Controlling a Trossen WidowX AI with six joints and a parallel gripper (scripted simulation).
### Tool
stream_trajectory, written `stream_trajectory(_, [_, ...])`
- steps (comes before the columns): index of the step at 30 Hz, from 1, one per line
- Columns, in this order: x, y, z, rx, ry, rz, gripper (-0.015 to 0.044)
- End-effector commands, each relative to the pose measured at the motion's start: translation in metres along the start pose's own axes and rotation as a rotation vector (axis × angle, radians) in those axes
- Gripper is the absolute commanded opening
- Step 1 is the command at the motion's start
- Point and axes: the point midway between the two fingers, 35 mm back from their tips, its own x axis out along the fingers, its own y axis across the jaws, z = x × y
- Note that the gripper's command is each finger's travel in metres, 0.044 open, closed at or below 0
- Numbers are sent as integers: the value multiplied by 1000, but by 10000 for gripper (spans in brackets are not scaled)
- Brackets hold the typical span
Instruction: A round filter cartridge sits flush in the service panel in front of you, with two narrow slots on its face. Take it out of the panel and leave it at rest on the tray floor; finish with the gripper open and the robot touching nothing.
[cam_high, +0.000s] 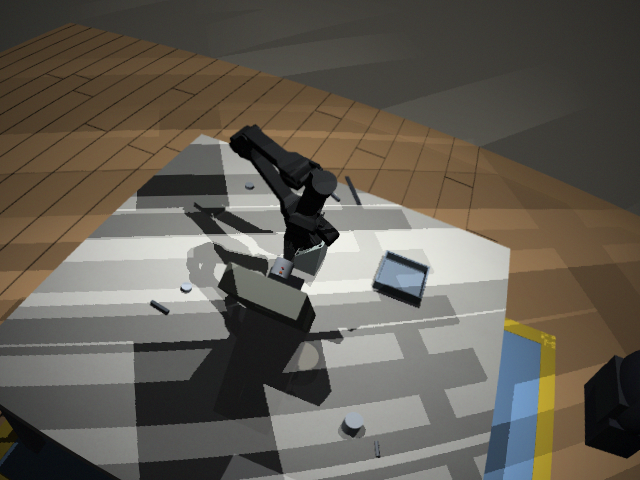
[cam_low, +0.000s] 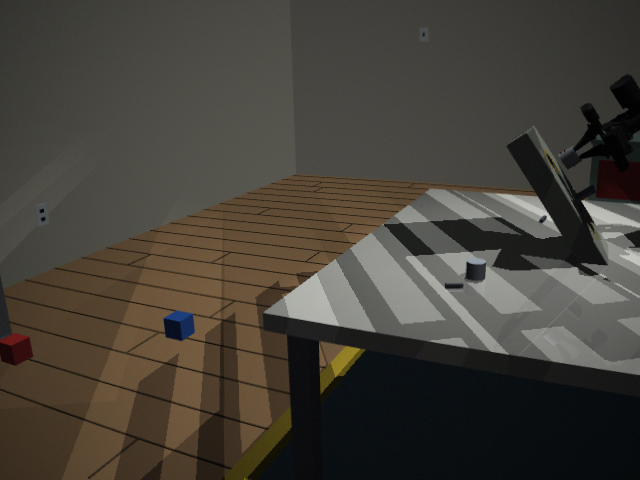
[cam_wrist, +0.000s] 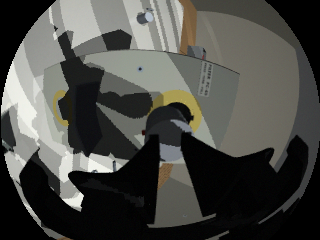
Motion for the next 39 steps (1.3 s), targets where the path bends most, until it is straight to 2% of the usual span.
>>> stream_trajectory(1, [1, 12, 1, 5, 5, -2, 0])
stream_trajectory(17, [8, 61, 9, 5, 5, -1, 0])
stream_trajectory(21, [7, 56, 10, -6, 0, 3, 105])
stream_trajectory(33, [8, 61, 9, 5, 5, -1, 106])
stream_trajectory(39, [2, 11, 1, 6, 5, -2, 106])
